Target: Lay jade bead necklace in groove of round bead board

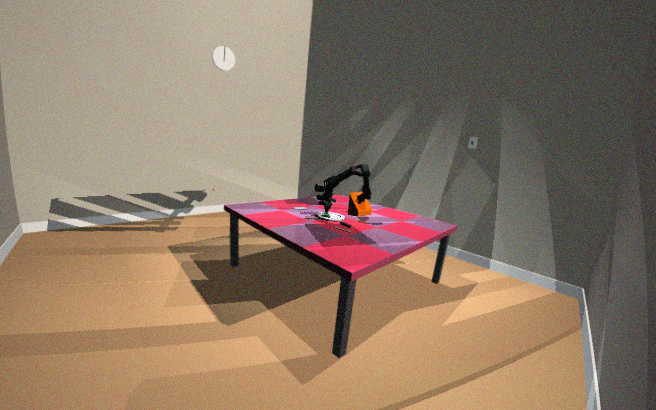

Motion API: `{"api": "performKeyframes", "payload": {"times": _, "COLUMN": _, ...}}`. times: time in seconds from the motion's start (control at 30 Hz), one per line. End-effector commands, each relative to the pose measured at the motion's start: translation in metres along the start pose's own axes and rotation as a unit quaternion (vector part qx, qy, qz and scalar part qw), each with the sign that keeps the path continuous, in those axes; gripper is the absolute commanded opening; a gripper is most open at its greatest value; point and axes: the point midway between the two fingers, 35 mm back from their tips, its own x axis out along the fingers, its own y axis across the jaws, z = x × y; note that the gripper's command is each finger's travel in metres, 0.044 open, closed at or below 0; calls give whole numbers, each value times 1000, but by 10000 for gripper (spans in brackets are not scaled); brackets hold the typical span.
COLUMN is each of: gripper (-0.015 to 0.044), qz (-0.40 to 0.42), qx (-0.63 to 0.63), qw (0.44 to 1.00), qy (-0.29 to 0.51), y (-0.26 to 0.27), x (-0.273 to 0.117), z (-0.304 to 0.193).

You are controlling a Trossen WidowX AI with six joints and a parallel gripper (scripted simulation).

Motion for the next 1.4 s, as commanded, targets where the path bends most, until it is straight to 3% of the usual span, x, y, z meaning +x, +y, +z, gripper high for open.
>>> {"api": "performKeyframes", "payload": {"times": 0.0, "gripper": 0, "qz": -4, "qx": 1, "qw": 1000, "qy": 4, "y": -2, "x": 4, "z": -3}}
{"api": "performKeyframes", "payload": {"times": 0.93, "gripper": 0, "qz": -4, "qx": 1, "qw": 1000, "qy": 4, "y": -2, "x": 4, "z": -3}}
{"api": "performKeyframes", "payload": {"times": 1.37, "gripper": 341, "qz": -1, "qx": 0, "qw": 1000, "qy": 1, "y": -1, "x": 0, "z": 0}}
